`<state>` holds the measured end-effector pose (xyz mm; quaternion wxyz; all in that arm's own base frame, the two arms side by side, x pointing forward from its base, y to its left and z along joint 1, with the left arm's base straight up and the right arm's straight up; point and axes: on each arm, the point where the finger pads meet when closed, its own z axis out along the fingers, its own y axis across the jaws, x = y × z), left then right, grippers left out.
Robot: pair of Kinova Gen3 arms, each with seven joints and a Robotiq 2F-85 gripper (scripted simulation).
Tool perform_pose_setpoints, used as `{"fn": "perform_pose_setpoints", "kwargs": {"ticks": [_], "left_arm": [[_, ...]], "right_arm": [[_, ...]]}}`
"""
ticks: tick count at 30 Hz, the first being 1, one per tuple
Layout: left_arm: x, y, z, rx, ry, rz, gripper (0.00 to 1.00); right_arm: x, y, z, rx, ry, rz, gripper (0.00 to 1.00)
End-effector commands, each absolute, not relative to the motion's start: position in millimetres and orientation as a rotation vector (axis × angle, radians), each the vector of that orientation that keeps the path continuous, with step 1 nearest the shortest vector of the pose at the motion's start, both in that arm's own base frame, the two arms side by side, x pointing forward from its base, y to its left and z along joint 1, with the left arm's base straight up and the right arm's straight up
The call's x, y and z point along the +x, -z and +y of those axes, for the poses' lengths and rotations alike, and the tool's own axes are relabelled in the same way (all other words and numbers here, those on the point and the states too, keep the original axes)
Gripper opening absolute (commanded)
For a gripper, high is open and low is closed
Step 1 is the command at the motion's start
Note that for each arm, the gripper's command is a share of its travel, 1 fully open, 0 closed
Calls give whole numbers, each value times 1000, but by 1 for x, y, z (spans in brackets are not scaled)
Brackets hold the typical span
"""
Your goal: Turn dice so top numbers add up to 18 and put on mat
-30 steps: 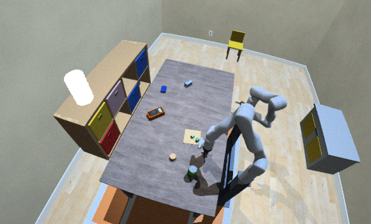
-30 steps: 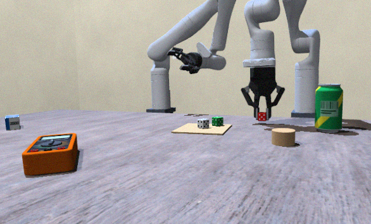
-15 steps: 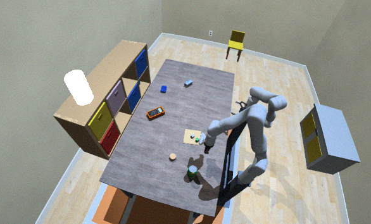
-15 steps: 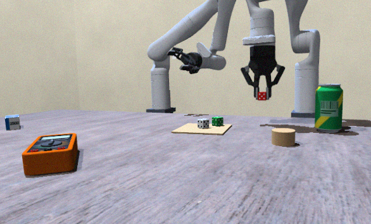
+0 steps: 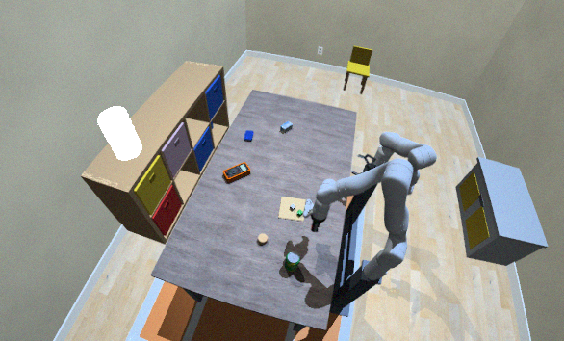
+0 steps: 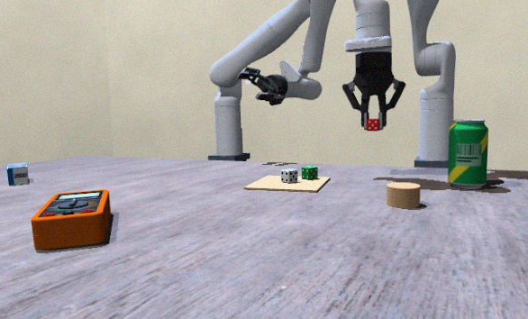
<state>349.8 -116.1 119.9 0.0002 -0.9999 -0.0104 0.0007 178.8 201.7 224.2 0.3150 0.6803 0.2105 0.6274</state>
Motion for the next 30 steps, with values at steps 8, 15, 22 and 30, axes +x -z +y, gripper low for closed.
{"fn": "perform_pose_setpoints", "kwargs": {"ticks": [8,15,22,30], "left_arm": [[354,-121,-119,-3141,0,-18,287],[388,-123,-141,-3137,-1,117,287],[421,-124,-167,-3127,-1,252,287],[465,-126,-206,-3105,-1,440,287]], "right_arm": [[179,-225,202,1793,-1654,554,1000],[179,-225,202,1793,-1654,554,1000],[179,-225,202,1793,-1654,554,1000],[179,-225,202,1793,-1654,554,1000]]}}
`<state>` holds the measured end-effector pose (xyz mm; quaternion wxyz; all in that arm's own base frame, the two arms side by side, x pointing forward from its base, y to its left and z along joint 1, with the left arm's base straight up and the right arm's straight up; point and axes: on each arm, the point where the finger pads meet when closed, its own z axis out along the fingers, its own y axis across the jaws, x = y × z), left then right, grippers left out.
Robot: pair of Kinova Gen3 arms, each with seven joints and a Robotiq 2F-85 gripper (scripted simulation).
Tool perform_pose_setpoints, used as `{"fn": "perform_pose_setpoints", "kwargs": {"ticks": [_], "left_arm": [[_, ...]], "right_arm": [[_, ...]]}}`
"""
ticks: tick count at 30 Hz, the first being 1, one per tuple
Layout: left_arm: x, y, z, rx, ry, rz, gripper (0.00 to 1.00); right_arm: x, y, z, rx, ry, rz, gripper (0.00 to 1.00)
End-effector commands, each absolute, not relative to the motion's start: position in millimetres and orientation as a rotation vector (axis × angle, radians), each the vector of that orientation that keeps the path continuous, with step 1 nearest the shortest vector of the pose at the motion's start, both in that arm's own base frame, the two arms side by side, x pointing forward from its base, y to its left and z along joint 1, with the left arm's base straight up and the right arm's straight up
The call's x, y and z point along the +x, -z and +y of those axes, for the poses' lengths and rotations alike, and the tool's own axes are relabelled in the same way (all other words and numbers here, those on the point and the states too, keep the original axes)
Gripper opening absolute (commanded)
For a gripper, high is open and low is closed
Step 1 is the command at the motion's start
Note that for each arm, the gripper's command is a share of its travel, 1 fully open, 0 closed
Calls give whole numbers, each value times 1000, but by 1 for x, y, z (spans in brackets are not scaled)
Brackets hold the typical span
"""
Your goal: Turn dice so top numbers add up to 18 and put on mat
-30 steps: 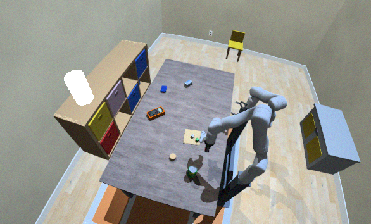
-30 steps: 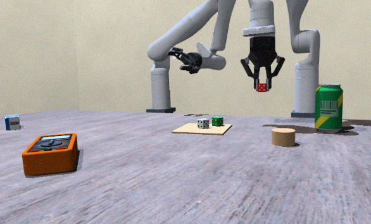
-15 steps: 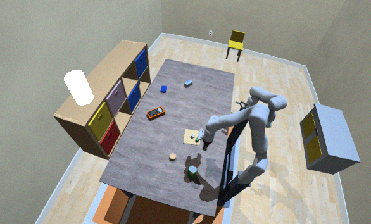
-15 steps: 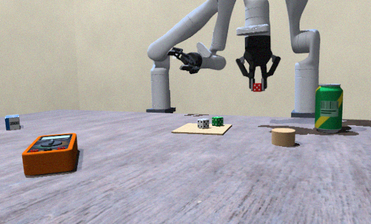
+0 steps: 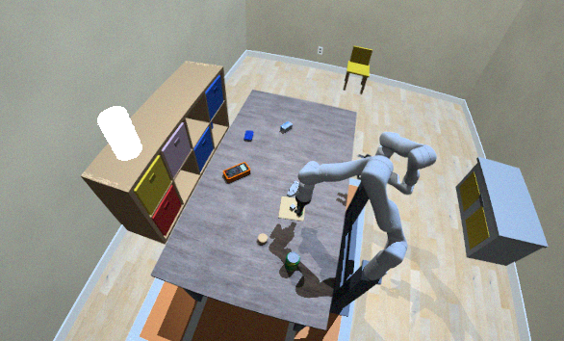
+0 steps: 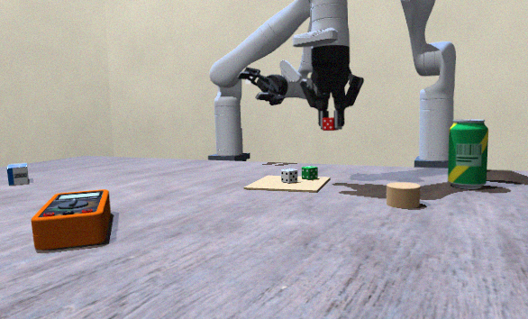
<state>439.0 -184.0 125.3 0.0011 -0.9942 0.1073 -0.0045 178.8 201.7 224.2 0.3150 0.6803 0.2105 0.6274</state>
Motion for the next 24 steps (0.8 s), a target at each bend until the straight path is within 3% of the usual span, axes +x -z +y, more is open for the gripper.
{"fn": "perform_pose_setpoints", "kwargs": {"ticks": [1,24], "left_arm": [[471,-126,-212,-3101,0,467,287],[532,-125,-283,-3049,1,758,287]], "right_arm": [[179,-225,202,1793,-1654,554,1000],[179,-225,202,1793,-1654,554,1000]]}}
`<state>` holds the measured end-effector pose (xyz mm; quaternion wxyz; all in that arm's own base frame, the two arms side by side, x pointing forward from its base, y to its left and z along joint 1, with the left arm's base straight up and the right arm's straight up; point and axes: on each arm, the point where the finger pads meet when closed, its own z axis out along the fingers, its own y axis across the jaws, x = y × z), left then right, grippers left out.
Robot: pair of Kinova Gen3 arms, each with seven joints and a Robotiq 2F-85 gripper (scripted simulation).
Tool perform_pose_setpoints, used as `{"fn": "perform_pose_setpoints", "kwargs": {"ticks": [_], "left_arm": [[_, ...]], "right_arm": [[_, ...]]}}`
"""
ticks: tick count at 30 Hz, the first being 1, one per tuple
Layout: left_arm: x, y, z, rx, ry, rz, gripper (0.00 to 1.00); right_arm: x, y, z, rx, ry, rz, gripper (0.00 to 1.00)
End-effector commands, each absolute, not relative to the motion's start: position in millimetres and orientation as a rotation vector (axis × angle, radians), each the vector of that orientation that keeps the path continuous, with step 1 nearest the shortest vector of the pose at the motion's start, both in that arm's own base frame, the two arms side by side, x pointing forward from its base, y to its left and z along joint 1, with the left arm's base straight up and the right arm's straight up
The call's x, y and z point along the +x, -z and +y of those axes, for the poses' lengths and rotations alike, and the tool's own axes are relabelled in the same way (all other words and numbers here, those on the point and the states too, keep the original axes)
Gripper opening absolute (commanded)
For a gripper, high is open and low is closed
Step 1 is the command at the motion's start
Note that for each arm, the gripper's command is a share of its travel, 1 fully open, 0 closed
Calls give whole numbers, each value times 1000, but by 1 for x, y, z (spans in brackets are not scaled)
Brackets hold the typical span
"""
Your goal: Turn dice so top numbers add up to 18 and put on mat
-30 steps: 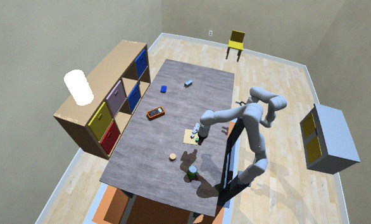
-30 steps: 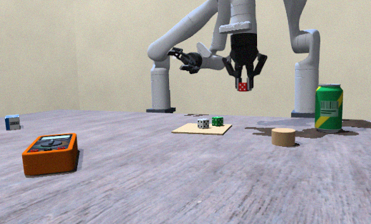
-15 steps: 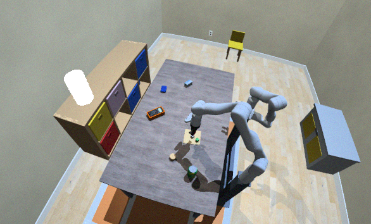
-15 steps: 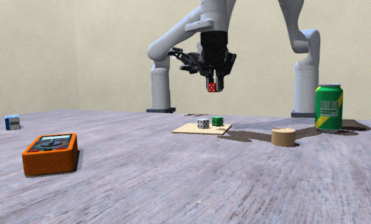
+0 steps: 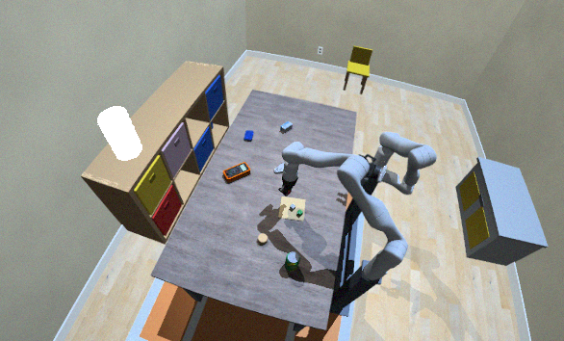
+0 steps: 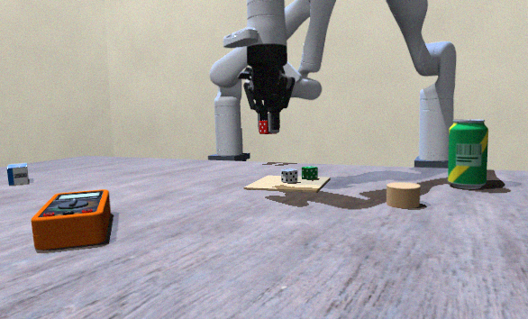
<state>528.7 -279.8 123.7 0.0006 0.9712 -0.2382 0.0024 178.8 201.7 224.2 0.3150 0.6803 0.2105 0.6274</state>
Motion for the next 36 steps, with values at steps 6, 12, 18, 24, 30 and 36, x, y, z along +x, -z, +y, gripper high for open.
{"fn": "perform_pose_setpoints", "kwargs": {"ticks": [6,12,18,24,30,36], "left_arm": [[532,-125,-283,3048,-1,-758,287],[532,-124,-283,3048,-1,-758,287],[532,-121,-283,3048,0,-759,287],[532,-106,-283,3048,0,-760,287],[533,-79,-283,3048,0,-760,287],[533,-59,-283,3048,0,-760,287]], "right_arm": [[179,-225,202,1793,-1654,554,1000],[179,-225,202,1793,-1654,554,1000],[179,-225,202,1793,-1654,554,1000],[179,-225,202,1793,-1654,554,1000],[179,-225,202,1793,-1654,554,1000],[179,-225,202,1793,-1654,554,1000]]}}
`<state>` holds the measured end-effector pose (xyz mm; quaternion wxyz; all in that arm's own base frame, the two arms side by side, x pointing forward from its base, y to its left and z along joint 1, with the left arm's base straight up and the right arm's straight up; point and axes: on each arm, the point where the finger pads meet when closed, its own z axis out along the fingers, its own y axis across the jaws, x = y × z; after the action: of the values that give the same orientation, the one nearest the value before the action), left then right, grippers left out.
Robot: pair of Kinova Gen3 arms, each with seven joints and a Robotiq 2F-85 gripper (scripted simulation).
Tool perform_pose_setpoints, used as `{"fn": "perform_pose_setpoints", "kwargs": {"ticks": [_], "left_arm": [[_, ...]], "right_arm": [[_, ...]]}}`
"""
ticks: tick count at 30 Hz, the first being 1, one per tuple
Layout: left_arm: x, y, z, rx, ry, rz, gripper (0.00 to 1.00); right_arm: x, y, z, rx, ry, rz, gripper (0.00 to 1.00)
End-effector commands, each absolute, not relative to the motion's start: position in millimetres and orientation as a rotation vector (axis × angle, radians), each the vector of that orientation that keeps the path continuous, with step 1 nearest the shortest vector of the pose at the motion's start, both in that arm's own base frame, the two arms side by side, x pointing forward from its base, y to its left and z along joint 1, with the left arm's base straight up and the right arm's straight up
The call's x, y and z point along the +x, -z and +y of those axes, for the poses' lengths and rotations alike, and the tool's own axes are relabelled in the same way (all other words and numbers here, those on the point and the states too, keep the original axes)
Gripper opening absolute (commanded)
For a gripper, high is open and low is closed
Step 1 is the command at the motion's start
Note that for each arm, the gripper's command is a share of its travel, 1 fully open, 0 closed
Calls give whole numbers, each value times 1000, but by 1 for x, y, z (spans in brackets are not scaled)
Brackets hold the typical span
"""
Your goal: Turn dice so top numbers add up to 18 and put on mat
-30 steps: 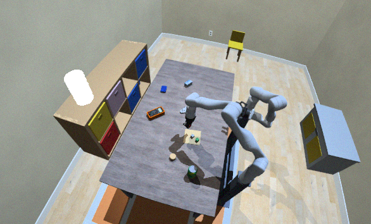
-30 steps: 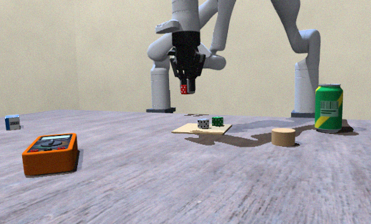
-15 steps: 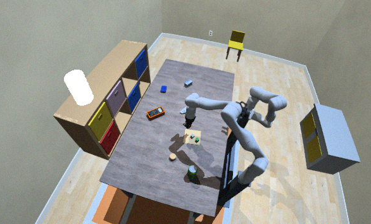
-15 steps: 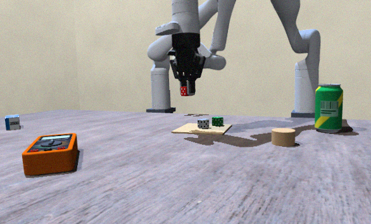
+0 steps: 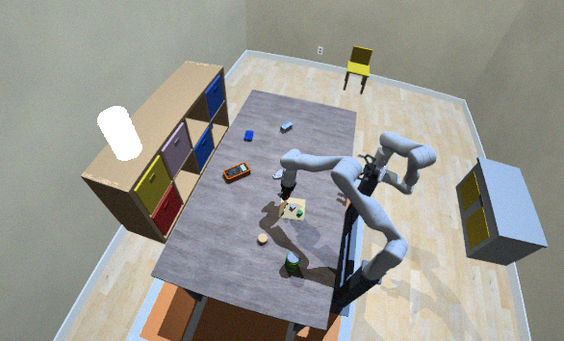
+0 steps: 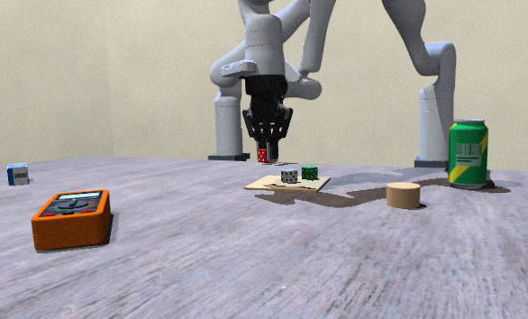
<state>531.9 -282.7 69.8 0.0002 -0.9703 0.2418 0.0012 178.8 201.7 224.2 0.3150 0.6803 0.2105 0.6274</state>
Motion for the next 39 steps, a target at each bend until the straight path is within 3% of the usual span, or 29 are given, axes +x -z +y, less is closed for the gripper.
{"fn": "perform_pose_setpoints", "kwargs": {"ticks": [1,39], "left_arm": [[533,-55,-283,-3048,0,760,287],[534,-29,-284,-3048,0,760,287]], "right_arm": [[179,-225,202,1793,-1654,554,1000],[179,-225,202,1793,-1654,554,1000]]}}
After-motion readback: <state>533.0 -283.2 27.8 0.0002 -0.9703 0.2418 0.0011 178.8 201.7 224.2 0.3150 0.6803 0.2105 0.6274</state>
